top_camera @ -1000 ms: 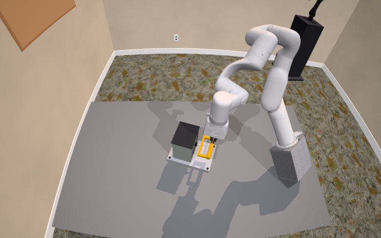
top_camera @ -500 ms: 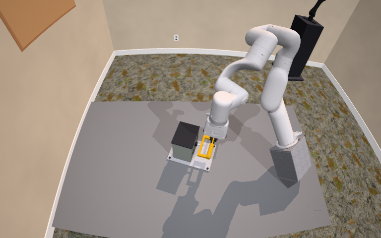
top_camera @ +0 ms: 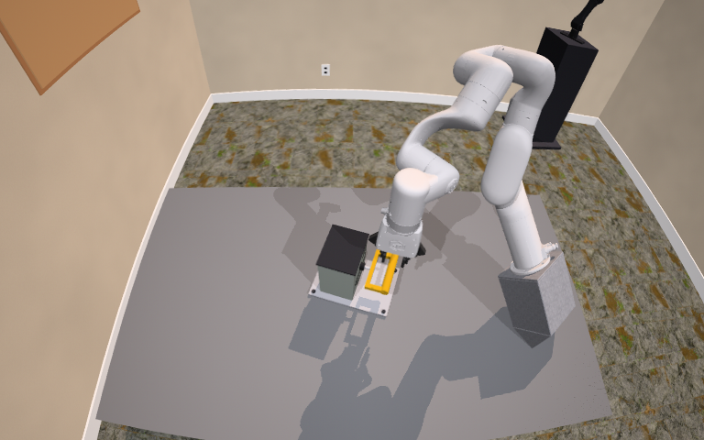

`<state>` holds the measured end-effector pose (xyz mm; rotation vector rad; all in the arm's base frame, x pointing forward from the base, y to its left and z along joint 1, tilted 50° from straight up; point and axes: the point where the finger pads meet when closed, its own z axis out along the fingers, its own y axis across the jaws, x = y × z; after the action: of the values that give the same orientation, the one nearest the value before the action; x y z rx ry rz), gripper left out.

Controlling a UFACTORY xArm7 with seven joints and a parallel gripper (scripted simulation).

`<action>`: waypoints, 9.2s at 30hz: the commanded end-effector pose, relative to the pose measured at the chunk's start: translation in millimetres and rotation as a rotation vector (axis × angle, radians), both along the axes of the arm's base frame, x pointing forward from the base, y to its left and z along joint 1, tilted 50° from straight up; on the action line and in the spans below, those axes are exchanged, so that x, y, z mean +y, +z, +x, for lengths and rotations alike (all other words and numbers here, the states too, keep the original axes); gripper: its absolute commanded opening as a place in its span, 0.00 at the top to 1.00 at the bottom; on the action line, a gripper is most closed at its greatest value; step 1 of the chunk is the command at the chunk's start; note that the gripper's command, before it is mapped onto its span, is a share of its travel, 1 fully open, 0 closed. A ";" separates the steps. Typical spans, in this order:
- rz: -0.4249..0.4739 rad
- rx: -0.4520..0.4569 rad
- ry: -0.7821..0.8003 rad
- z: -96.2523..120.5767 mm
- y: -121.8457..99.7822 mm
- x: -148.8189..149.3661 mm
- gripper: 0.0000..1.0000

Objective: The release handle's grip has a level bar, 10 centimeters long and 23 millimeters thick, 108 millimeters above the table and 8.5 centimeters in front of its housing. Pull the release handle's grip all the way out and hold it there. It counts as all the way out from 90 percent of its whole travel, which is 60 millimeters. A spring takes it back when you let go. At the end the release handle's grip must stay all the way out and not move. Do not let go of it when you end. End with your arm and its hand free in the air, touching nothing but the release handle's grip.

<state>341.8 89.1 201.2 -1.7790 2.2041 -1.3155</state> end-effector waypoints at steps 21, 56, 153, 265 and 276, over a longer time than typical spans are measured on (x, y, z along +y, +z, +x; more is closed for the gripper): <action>0.001 -0.002 0.003 0.5 0.9 1.4 0.50; 0.000 -0.002 0.003 17.0 -20.2 -17.3 0.50; 0.000 -0.002 0.003 32.6 -38.6 -33.2 0.50; 0.000 -0.002 0.003 36.4 -63.5 -49.1 1.00; 0.000 -0.002 0.003 19.9 -76.1 -49.2 1.00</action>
<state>367.1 38.9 129.3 -1.7750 2.2025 -1.3172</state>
